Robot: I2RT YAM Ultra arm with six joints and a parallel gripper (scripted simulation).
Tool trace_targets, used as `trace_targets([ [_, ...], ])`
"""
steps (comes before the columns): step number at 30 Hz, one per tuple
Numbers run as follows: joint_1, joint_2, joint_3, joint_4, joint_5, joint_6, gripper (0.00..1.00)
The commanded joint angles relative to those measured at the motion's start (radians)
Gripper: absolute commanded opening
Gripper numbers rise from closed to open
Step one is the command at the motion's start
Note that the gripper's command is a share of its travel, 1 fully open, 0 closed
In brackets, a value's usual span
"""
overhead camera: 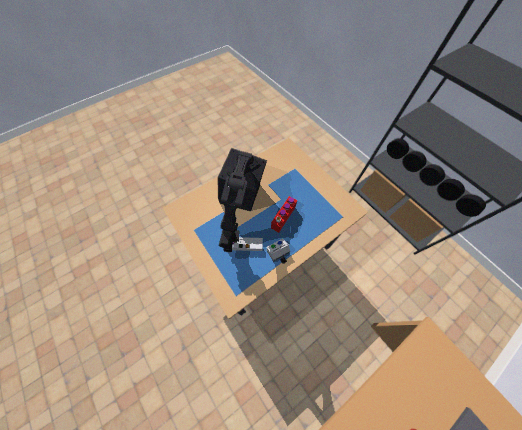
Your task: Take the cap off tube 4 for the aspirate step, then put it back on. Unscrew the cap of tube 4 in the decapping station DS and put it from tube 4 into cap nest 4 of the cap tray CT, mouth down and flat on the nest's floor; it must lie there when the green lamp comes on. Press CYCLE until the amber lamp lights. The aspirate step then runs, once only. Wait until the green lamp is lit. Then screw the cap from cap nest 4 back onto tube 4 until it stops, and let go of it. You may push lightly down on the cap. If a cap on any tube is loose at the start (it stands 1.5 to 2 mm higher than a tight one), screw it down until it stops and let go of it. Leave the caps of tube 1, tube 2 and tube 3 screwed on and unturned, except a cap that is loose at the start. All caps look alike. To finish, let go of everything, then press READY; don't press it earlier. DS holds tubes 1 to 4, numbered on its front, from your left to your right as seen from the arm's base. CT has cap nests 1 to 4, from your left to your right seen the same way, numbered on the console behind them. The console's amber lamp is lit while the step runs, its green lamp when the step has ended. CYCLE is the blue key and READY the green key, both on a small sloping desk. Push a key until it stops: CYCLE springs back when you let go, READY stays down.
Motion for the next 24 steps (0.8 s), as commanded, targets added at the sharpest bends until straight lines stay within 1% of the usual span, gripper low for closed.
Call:
trace_targets([
  [1, -0.001, -0.007, 0.004, 0.004, 0.000, 0.001, 0.00],
  [2, -0.001, -0.007, 0.004, 0.004, 0.000, 0.001, 0.00],
  [3, -0.001, -0.007, 0.003, 0.004, 0.000, 0.001, 0.47],
  [17, -0.001, -0.007, 0.003, 0.004, 0.000, 0.001, 0.47],
  [24, -0.018, -0.126, -0.056, -0.059, 0.000, -0.017, 0.47],
])
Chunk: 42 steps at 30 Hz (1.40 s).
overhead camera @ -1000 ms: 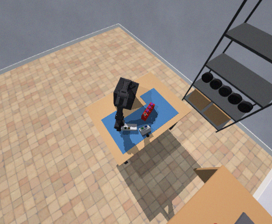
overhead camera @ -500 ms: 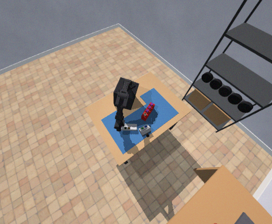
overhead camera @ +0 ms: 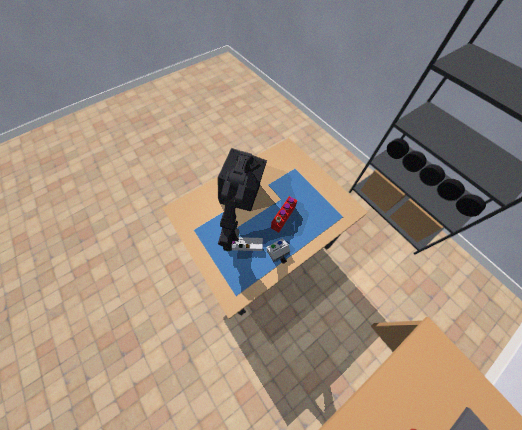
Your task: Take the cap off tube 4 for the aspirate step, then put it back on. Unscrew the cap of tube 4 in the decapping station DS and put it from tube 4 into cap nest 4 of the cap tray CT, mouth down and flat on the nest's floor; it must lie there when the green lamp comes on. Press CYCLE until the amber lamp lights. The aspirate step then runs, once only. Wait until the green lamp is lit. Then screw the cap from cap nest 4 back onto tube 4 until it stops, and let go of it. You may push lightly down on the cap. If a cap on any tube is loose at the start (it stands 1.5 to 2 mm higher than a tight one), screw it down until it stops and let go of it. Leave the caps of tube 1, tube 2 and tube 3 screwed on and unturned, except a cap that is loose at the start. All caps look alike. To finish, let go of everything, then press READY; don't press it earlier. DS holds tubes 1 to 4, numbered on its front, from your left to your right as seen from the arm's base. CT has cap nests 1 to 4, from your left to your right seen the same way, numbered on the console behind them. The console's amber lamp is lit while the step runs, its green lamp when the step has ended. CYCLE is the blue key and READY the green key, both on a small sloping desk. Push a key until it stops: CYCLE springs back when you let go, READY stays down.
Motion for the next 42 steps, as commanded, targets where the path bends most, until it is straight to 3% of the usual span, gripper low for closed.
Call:
trace_targets([
  [1, -0.013, -0.057, -0.017, -0.038, 0.000, -0.011, 0.47],
  [7, -0.028, -0.157, -0.052, -0.106, -0.001, -0.026, 0.47],
  [9, -0.028, -0.157, -0.052, -0.106, -0.001, -0.026, 0.47],
  [23, -0.062, -0.367, -0.080, -0.293, -0.001, -0.061, 0.47],
  [39, -0.061, -0.367, -0.080, -0.293, -0.001, -0.060, 0.47],
  [40, -0.038, -0.370, -0.086, -0.285, -0.001, -0.120, 0.00],
  [42, -0.014, -0.373, -0.093, -0.277, -0.001, -0.179, 0.00],
])
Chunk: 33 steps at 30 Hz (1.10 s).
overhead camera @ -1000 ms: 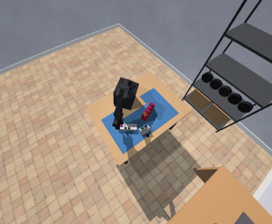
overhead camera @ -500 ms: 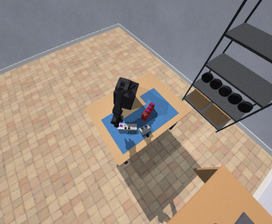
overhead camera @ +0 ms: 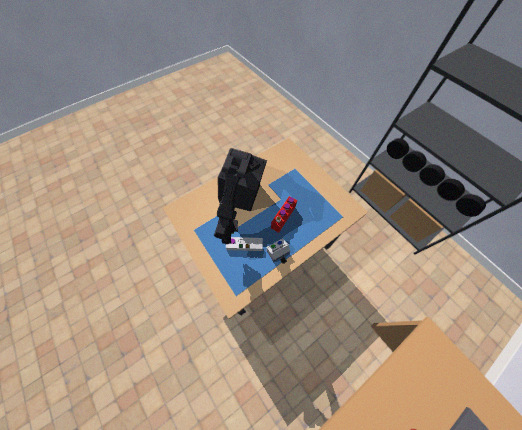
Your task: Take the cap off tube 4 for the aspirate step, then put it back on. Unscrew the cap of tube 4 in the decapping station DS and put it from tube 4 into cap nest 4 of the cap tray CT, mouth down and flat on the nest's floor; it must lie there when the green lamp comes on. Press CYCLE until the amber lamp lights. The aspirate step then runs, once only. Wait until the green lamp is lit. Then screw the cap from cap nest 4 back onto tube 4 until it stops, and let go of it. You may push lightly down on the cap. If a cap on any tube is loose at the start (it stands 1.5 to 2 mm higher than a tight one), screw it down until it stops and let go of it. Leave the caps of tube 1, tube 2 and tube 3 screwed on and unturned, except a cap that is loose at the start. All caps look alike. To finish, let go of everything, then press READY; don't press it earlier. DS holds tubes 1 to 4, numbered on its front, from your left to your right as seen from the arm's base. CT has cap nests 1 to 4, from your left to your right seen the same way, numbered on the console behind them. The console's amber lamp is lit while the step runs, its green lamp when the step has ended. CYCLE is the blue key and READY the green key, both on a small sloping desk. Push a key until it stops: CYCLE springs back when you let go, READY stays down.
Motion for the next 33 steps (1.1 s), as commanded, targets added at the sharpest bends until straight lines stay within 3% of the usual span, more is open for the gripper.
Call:
trace_targets([
  [1, 0.030, -0.008, -0.004, 0.007, -0.002, -0.074, 0.00],
  [6, 0.147, -0.014, -0.019, 0.037, 0.002, -0.332, 0.00],
  [16, 0.377, 0.010, 0.025, 0.057, 0.015, -0.099, 0.00],
  [20, 0.421, 0.020, 0.046, 0.054, 0.018, -0.055, 0.00],
  [27, 0.565, 0.072, 0.149, 0.024, 0.032, 0.090, 0.00],
  [33, 0.674, 0.135, 0.277, -0.025, 0.044, 0.200, 0.00],
])
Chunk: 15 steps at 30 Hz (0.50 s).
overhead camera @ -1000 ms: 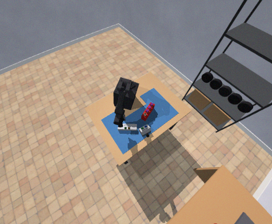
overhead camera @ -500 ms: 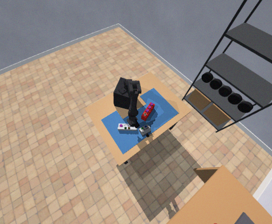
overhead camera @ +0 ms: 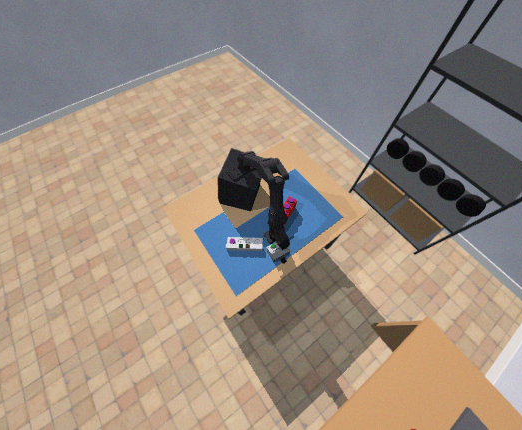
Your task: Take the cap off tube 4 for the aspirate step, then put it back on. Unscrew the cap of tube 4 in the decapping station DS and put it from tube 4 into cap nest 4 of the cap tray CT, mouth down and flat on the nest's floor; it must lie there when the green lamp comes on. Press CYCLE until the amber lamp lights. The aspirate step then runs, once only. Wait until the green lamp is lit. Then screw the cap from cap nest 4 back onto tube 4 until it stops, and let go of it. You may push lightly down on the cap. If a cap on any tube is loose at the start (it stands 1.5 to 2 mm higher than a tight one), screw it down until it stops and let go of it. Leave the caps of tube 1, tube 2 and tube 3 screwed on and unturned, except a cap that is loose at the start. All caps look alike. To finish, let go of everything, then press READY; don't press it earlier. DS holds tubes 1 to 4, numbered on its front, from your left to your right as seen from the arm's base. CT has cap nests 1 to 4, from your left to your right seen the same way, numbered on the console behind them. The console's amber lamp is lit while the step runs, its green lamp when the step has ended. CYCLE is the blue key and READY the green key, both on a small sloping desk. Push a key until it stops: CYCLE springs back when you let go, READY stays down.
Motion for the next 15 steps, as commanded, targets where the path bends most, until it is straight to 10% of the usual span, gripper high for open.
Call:
trace_targets([
  [1, 0.024, 0.011, 0.045, -0.036, 0.009, 0.079, 0.00],
  [15, 0.080, 0.054, 0.132, -0.072, 0.016, 0.135, 0.00],
])
